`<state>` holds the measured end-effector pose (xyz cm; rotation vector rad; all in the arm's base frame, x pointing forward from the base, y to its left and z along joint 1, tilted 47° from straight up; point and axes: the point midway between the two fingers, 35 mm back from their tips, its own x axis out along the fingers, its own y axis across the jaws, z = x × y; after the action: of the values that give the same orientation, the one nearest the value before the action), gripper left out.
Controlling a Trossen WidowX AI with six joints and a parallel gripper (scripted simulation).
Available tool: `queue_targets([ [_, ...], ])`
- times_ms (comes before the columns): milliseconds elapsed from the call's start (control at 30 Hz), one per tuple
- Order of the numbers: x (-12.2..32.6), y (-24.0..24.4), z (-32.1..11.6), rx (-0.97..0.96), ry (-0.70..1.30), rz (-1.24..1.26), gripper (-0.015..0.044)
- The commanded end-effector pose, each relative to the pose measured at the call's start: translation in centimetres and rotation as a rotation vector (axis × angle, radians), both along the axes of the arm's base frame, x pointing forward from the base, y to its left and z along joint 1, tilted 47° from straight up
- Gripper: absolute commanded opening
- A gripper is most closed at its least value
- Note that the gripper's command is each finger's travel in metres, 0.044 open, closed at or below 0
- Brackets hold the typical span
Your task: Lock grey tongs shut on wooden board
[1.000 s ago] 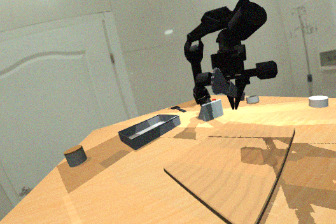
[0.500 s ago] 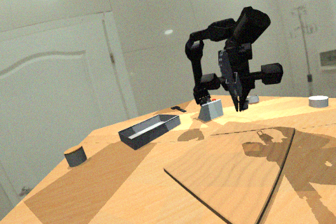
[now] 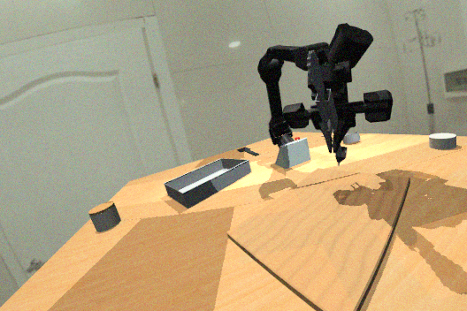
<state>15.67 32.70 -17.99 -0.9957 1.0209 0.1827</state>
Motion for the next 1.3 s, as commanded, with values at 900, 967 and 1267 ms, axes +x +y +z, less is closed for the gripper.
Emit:
queue_targets([
  [900,-1.6,-1.9,4.6,0.281,-0.292,0.203,-0.0150],
  [967,-1.6,-2.0,4.7,0.287,-0.298,0.206,-0.0150],
  [1267,-1.6,-2.0,4.7,0.287,-0.298,0.206,-0.0150],
])
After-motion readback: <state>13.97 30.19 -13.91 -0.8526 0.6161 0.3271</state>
